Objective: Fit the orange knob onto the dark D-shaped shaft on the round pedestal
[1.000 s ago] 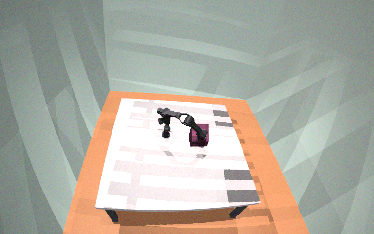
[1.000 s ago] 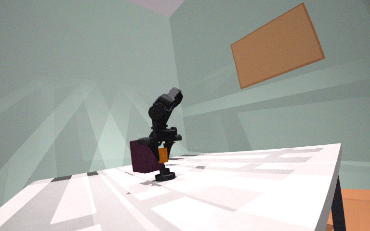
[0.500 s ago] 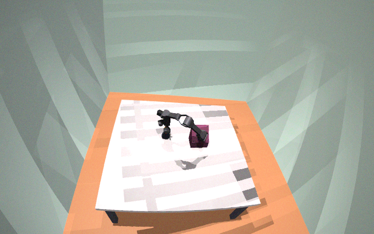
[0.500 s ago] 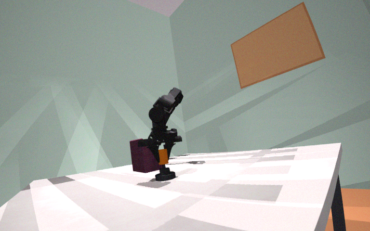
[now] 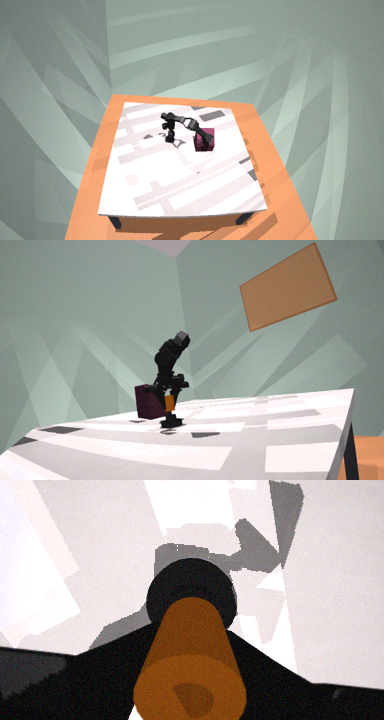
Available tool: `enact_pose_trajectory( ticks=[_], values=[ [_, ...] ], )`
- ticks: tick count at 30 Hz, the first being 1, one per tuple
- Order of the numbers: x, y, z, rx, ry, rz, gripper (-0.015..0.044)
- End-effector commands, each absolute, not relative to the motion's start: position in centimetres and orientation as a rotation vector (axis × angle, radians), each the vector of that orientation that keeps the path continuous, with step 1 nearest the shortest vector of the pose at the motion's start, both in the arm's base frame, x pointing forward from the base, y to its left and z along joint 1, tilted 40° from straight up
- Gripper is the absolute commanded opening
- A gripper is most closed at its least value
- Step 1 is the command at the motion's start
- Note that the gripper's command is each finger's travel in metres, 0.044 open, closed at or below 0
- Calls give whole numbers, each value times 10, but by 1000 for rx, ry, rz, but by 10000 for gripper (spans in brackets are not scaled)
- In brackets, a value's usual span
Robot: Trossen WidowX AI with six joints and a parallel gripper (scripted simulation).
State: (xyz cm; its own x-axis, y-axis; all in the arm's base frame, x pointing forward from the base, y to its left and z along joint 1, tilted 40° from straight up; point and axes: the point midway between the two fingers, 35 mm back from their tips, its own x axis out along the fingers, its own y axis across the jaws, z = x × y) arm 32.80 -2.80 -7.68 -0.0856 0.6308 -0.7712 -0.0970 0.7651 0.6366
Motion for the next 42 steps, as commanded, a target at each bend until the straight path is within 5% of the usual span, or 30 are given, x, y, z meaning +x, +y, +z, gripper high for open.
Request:
enact_pose_trajectory(
  ticks=[1,42],
  values=[
    [328,-28,-76,452,1545,639,0],
    [326,-30,-73,293,1460,791,0]
  ],
)
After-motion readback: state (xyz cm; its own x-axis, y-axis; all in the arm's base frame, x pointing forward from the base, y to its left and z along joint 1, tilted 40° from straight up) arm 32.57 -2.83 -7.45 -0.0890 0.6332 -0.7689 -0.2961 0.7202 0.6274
